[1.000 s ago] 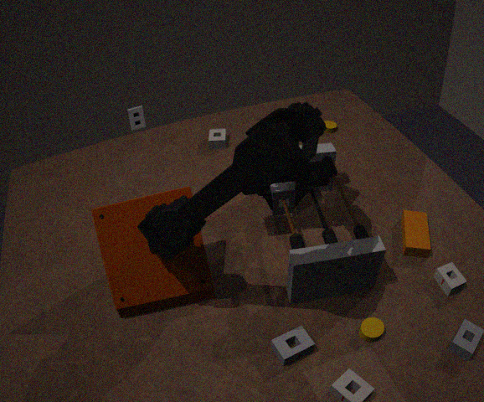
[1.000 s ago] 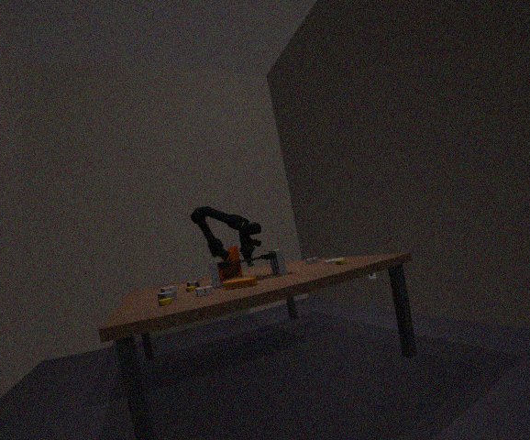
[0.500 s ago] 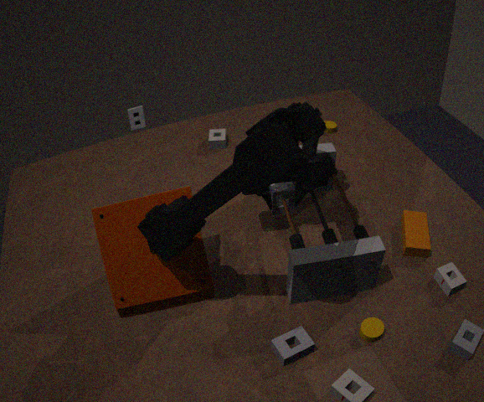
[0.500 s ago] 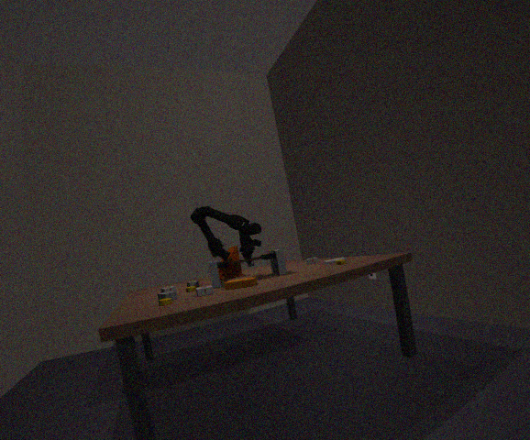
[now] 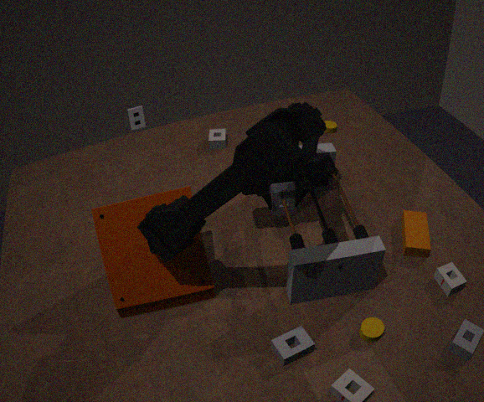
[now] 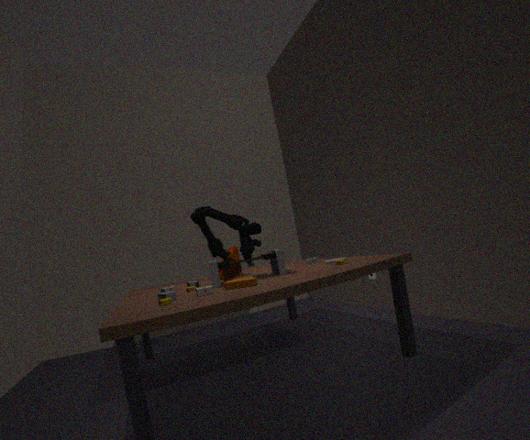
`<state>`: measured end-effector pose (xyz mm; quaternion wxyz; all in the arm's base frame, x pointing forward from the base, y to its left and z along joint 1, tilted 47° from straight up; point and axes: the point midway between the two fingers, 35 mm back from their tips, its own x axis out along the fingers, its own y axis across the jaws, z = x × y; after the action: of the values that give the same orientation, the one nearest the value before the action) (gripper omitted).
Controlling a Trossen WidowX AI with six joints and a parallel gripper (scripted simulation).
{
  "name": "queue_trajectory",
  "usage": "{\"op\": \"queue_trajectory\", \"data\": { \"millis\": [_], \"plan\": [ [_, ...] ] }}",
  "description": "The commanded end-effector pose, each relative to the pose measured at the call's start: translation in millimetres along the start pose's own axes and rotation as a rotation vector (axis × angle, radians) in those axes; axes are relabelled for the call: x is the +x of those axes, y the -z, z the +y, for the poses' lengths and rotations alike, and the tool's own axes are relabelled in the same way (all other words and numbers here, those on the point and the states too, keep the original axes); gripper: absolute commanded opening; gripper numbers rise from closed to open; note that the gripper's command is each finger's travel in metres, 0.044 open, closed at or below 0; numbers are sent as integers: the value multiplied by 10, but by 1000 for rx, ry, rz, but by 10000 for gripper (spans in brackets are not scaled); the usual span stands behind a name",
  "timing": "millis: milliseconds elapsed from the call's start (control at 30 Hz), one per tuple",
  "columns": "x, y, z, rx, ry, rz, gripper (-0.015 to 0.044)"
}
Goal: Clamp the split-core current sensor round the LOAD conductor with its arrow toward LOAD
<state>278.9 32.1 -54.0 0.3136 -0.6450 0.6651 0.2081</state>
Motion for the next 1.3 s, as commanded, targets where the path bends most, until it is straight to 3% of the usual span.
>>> {"op": "queue_trajectory", "data": {
  "millis": [0,200,500,733,1267],
  "plan": [
    [-1,1,0,1,0,0,295],
    [-1,1,0,1,0,0,440],
    [-29,-4,-5,1,0,-1,440],
    [-1033,-42,4,6,3,-11,440],
    [-1065,-39,9,6,3,-11,440]
  ]
}}
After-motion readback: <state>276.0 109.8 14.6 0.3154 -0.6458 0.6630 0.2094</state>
